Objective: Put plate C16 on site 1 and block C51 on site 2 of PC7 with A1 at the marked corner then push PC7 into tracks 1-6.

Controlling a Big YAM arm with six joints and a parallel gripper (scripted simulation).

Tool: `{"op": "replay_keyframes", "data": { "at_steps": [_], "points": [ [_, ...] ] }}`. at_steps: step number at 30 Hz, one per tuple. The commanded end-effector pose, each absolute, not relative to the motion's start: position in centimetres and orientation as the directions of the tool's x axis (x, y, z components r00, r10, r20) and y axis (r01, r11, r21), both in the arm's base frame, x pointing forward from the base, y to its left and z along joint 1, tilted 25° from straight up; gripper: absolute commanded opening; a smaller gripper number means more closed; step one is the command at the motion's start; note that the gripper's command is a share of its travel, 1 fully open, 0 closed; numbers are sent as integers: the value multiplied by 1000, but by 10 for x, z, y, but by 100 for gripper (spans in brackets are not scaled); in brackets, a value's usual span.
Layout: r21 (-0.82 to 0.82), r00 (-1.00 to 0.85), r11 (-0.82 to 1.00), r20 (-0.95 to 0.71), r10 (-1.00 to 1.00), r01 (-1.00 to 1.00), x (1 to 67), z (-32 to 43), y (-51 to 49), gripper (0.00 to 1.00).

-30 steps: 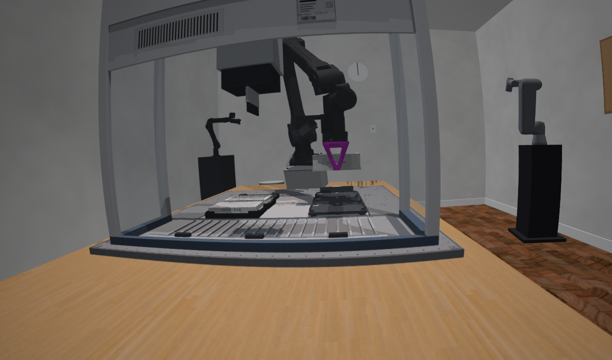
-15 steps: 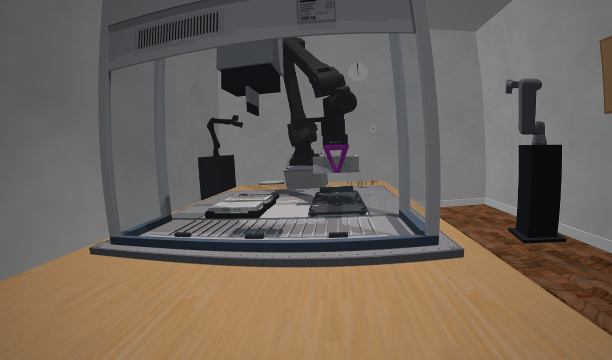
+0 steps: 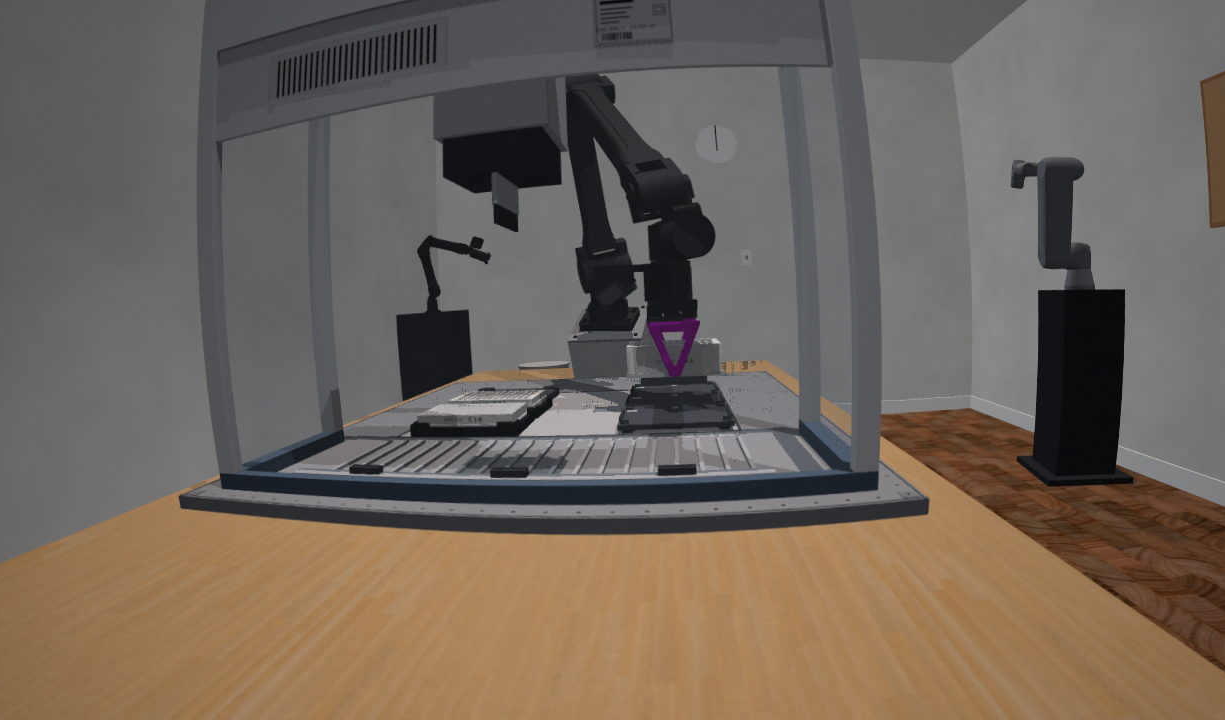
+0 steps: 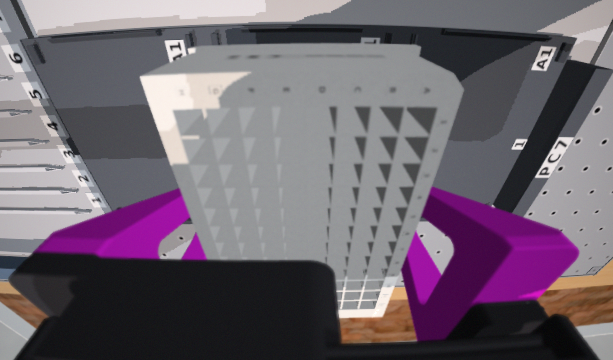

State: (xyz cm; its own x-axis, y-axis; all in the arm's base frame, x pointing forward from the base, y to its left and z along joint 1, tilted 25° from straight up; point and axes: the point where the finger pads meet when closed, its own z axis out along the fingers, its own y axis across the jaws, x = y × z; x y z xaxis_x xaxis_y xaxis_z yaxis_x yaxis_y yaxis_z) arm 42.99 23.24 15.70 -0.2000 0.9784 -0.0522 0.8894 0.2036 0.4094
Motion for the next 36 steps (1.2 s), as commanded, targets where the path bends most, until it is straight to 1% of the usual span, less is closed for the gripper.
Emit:
{"op": "replay_keyframes", "data": {
  "at_steps": [1, 3, 6, 12, 15, 18, 36],
  "points": [
    [461, -192, 185, -33, 981, 868, 437, 177, 228, 0],
    [449, -195, 192, -40, 980, 873, 448, 164, 234, 0],
    [426, -196, 198, -48, 979, 883, 444, 145, 229, 0],
    [434, -195, 195, -46, 980, 880, 453, 136, 231, 0],
    [478, -190, 179, -27, 981, 860, 456, 162, 233, 0],
    [454, -197, 191, -35, 980, 870, 452, 151, 237, 0],
    [470, -192, 183, -31, 981, 863, 454, 157, 230, 0]
  ]
}}
